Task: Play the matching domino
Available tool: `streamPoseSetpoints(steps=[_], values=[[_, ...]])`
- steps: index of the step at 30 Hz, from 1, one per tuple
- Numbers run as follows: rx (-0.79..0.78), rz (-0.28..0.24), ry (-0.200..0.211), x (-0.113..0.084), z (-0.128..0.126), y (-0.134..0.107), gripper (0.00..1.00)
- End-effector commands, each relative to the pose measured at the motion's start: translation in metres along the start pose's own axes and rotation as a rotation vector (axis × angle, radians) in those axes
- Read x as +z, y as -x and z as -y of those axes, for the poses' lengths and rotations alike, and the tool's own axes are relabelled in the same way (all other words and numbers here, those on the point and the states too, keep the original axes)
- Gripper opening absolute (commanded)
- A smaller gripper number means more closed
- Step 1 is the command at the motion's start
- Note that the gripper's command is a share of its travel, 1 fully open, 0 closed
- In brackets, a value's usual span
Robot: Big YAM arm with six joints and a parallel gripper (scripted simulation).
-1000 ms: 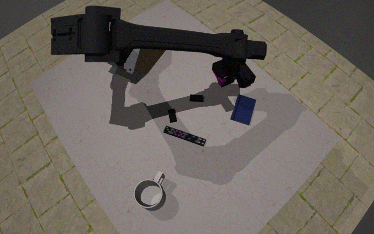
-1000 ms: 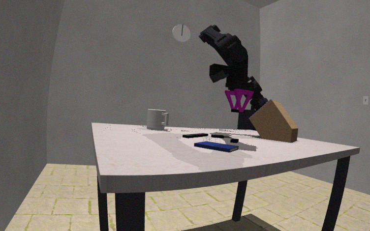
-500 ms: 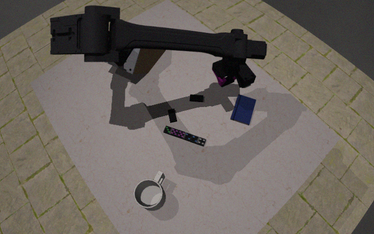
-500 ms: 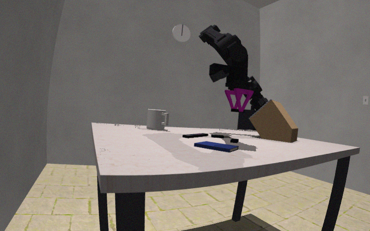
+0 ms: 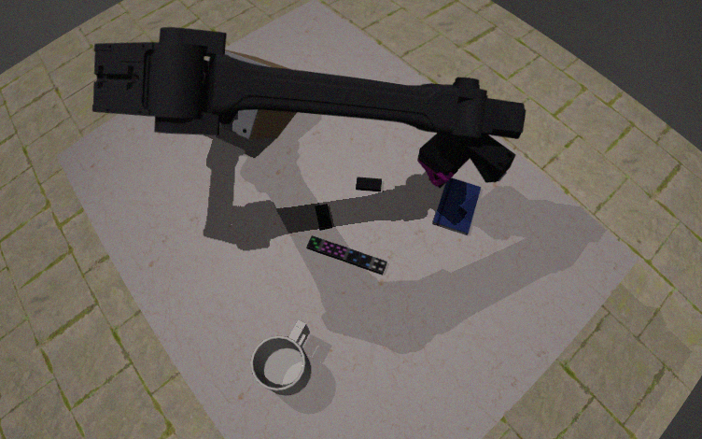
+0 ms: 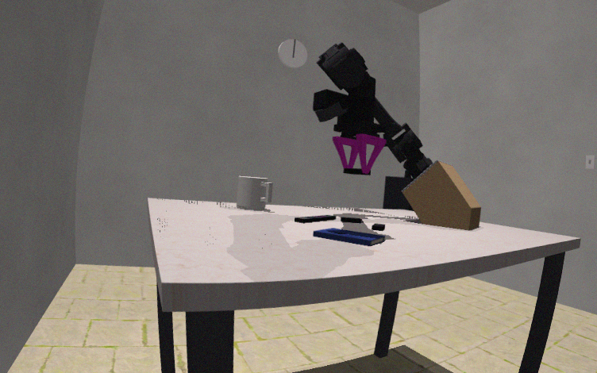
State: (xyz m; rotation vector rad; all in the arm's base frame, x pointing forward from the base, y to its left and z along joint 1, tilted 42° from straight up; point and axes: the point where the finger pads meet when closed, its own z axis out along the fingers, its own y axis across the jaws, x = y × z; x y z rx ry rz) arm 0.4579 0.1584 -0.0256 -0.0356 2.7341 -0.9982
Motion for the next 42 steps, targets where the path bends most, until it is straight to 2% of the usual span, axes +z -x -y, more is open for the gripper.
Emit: streamPoseSetpoints(steps=[1,4,5,14,21,22,31,38,39,42], values=[[-0.105,0.029,0.035,-0.018,0.001,0.026,0.51],[-0.105,0.029,0.035,-0.018,0.001,0.026,0.51],[-0.042,0.013,0.017,-0.008,0.003,0.019,0.51],[-0.202,0.009,0.031,-0.016,0.030,0.090,0.51],[-0.202,0.009,0.031,-0.016,0.030,0.090,0.51],[-0.160,0.003,0.024,-0.007,0.036,0.086,0.51],[-0.207,0.002,0.016,-0.004,0.063,0.149,0.51],[-0.207,0.002,0.016,-0.004,0.063,0.149,0.51],[-0.189,-0.011,0.011,0.006,0.062,0.135,0.51],[-0.189,-0.005,0.010,0.003,0.063,0.140,0.51]])
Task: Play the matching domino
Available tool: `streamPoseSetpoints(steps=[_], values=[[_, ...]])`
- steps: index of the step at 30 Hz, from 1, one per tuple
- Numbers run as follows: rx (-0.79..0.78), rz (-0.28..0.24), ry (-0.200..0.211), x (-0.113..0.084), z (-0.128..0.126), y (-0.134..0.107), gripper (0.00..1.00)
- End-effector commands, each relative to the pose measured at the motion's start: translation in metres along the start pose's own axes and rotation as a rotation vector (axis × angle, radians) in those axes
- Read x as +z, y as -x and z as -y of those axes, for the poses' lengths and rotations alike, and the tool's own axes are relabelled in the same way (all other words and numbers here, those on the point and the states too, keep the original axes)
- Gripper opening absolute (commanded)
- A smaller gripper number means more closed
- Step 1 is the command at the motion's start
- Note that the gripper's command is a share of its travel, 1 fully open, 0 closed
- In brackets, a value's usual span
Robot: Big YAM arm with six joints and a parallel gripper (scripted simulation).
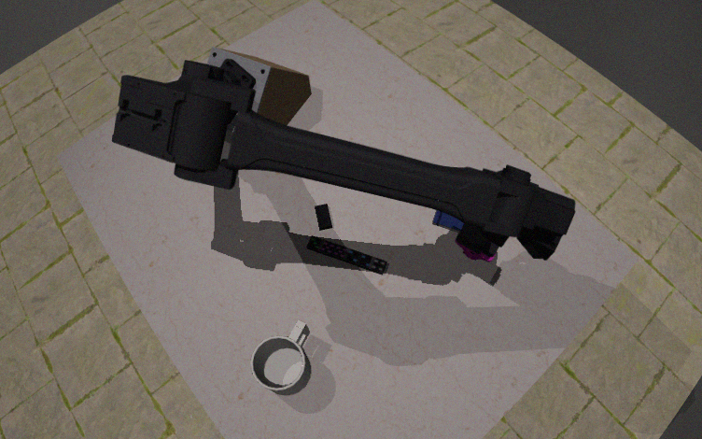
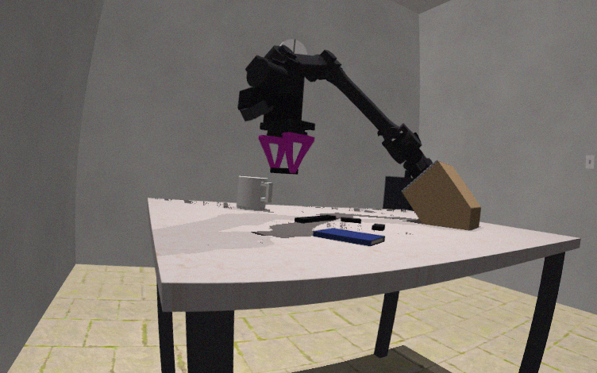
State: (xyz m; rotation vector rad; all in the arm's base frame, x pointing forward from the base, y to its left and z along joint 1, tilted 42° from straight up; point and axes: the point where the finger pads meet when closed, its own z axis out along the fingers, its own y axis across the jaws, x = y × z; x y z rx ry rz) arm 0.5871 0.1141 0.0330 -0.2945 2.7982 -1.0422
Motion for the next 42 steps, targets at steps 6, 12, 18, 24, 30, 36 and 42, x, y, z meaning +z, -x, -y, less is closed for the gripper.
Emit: streamPoseSetpoints(steps=[6,12,18,24,30,36,42], values=[[0.002,0.032,-0.003,-0.018,0.005,0.016,0.51],[0.002,0.032,-0.003,-0.018,0.005,0.016,0.51],[-0.005,0.194,-0.002,-0.012,0.003,0.009,0.51],[-0.010,0.379,0.000,-0.018,0.006,0.017,0.51],[-0.010,0.379,0.000,-0.018,0.006,0.017,0.51],[0.006,0.563,0.000,-0.013,0.004,0.011,0.51],[-0.009,0.717,-0.001,-0.015,0.004,0.011,0.51]])
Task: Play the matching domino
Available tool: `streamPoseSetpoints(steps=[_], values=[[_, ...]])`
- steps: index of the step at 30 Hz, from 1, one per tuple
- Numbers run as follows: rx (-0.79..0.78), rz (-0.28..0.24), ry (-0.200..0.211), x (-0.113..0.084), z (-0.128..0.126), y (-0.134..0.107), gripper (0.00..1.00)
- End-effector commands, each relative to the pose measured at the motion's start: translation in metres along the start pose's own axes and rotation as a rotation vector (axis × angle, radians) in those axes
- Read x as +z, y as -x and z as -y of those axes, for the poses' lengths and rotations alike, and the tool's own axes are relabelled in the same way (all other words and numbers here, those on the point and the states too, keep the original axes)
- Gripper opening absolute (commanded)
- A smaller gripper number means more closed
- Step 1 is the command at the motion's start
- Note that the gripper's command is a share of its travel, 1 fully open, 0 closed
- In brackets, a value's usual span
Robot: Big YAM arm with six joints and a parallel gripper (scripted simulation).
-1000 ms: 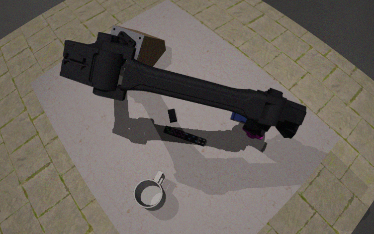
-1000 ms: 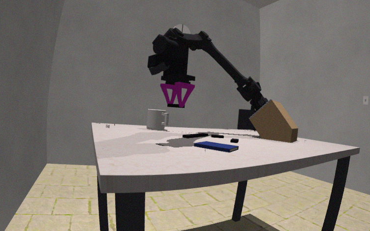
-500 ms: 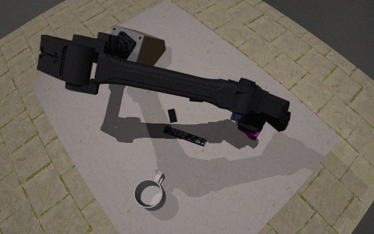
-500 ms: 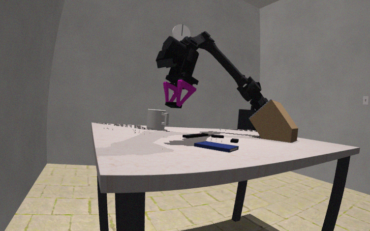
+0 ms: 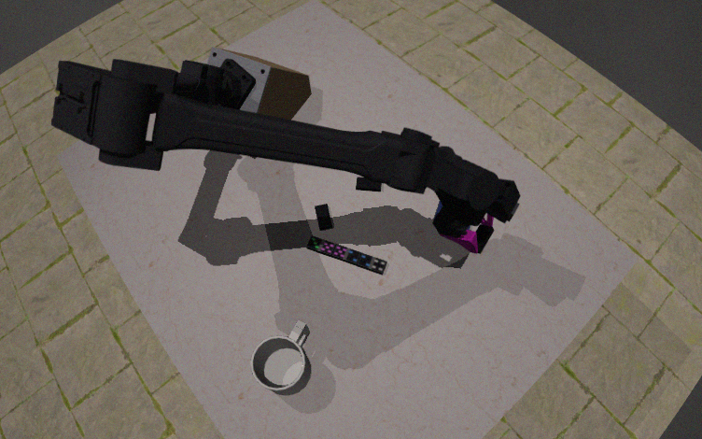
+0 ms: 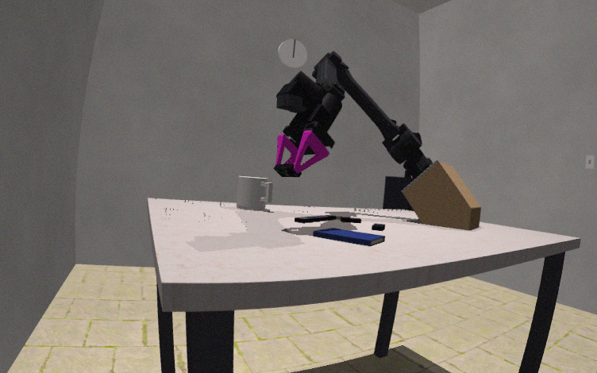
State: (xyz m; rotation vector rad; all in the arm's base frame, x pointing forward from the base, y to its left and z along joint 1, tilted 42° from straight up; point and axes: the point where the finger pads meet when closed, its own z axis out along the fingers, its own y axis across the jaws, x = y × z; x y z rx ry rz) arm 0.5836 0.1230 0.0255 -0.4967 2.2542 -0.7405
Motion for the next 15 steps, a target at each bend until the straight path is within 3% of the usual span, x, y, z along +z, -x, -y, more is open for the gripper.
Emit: streamPoseSetpoints(steps=[1,5,6,15], values=[[-0.035,0.099,-0.020,-0.005,0.015,0.020,0.51],[-0.035,0.099,-0.020,-0.005,0.015,0.020,0.51],[-0.019,0.088,-0.002,-0.003,0.003,0.009,0.51],[-0.048,0.443,-0.021,-0.004,0.024,0.019,0.51]])
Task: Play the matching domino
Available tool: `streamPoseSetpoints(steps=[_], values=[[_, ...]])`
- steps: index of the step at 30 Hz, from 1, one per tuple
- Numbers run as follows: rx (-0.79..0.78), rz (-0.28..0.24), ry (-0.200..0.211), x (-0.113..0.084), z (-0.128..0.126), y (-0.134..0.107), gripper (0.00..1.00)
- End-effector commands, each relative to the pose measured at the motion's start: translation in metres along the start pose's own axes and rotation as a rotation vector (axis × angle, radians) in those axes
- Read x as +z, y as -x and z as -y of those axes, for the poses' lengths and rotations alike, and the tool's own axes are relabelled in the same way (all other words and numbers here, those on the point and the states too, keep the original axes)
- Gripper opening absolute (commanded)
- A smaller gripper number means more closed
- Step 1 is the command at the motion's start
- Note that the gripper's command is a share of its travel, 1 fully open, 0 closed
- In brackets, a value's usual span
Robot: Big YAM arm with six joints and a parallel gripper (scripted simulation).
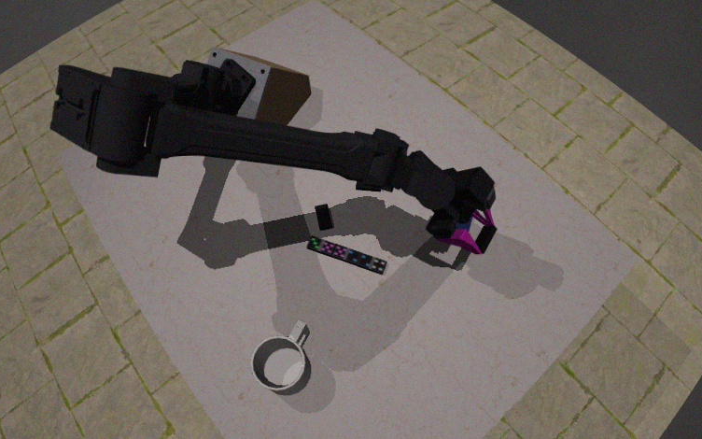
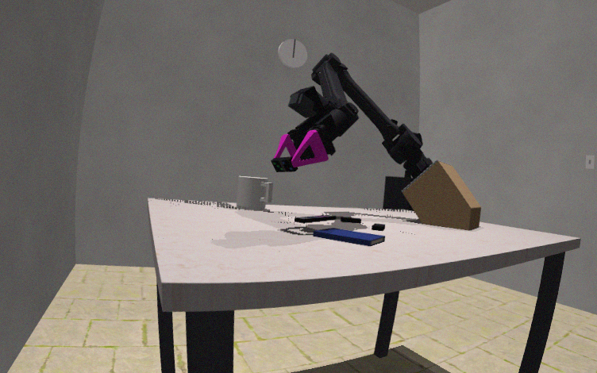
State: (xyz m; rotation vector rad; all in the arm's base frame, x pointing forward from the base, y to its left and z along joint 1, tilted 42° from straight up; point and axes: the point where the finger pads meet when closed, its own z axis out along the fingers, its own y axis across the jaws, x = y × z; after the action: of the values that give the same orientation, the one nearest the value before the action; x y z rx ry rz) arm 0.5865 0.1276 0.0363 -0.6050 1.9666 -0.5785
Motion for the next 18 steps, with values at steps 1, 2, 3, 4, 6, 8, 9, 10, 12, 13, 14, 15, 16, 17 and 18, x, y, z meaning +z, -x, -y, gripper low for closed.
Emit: streamPoseSetpoints(steps=[1,2,3,4,6,8,9,10,12,13,14,15,16,17,18], values=[[-0.045,0.118,-0.052,0.0038,0.0205,0.0079,0.51],[-0.045,0.118,-0.052,0.0038,0.0205,0.0079,0.51],[-0.045,0.118,-0.052,0.0038,0.0205,0.0079,0.51],[-0.045,0.118,-0.052,0.0038,0.0205,0.0079,0.51],[-0.045,0.118,-0.052,0.0038,0.0205,0.0079,0.51],[-0.014,0.128,-0.043,0.0039,0.0197,0.0055,0.51],[-0.020,0.166,-0.045,0.0037,0.0191,0.0049,0.51],[-0.026,0.205,-0.047,0.0035,0.0184,0.0043,0.51],[-0.039,0.281,-0.051,0.0032,0.0172,0.0031,0.51],[-0.045,0.319,-0.054,0.0030,0.0165,0.0025,0.51],[-0.051,0.358,-0.056,0.0028,0.0159,0.0019,0.51],[-0.058,0.396,-0.058,0.0026,0.0152,0.0013,0.51],[-0.064,0.434,-0.060,0.0024,0.0146,0.0007,0.51],[-0.070,0.472,-0.062,0.0022,0.0140,0.0001,0.51],[-0.070,0.472,-0.062,0.0022,0.0140,0.0001,0.51]])
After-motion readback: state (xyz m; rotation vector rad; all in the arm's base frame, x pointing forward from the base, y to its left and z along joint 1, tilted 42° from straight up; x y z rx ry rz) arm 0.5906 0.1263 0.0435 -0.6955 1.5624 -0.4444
